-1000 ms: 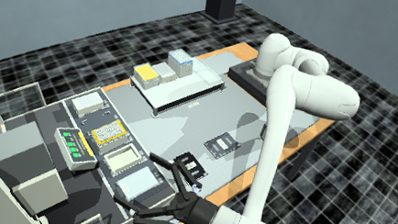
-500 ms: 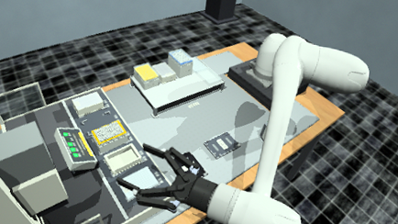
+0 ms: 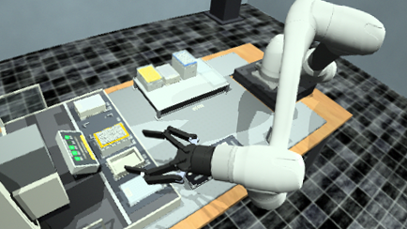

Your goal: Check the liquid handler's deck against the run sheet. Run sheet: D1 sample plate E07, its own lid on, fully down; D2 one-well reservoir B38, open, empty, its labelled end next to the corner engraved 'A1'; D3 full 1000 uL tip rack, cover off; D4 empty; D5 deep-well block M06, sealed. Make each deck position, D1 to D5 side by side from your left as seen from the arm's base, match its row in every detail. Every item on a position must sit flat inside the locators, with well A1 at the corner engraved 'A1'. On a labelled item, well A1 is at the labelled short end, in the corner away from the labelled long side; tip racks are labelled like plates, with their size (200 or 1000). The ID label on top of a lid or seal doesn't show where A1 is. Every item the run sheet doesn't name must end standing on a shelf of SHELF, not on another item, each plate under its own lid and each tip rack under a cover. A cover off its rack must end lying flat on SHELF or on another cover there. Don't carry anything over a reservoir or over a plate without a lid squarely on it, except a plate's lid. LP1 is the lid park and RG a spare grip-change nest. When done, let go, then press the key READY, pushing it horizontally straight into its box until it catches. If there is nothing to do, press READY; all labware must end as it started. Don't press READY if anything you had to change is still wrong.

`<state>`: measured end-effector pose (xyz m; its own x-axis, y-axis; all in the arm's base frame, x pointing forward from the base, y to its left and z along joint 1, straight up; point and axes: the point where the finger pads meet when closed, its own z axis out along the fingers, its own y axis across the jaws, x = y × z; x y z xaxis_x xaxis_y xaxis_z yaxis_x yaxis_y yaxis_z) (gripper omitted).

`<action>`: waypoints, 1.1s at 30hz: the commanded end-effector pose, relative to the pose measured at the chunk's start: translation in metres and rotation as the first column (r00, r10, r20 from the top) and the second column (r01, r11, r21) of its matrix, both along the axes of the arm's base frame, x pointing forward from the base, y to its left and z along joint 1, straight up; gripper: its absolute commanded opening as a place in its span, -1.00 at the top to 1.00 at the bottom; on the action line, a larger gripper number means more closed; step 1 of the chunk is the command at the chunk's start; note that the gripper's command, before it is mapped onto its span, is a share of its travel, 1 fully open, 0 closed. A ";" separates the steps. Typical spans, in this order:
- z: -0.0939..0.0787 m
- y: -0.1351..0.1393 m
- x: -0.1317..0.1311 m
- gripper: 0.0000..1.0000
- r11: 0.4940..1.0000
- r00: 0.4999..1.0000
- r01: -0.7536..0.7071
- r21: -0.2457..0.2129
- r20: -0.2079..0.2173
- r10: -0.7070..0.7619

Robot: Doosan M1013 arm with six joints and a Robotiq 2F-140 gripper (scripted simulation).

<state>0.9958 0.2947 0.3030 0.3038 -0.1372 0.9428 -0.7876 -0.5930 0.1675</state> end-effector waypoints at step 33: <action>-0.018 -0.133 -0.077 -0.59 0.915 0.856 -0.205 0.347 -0.390 0.339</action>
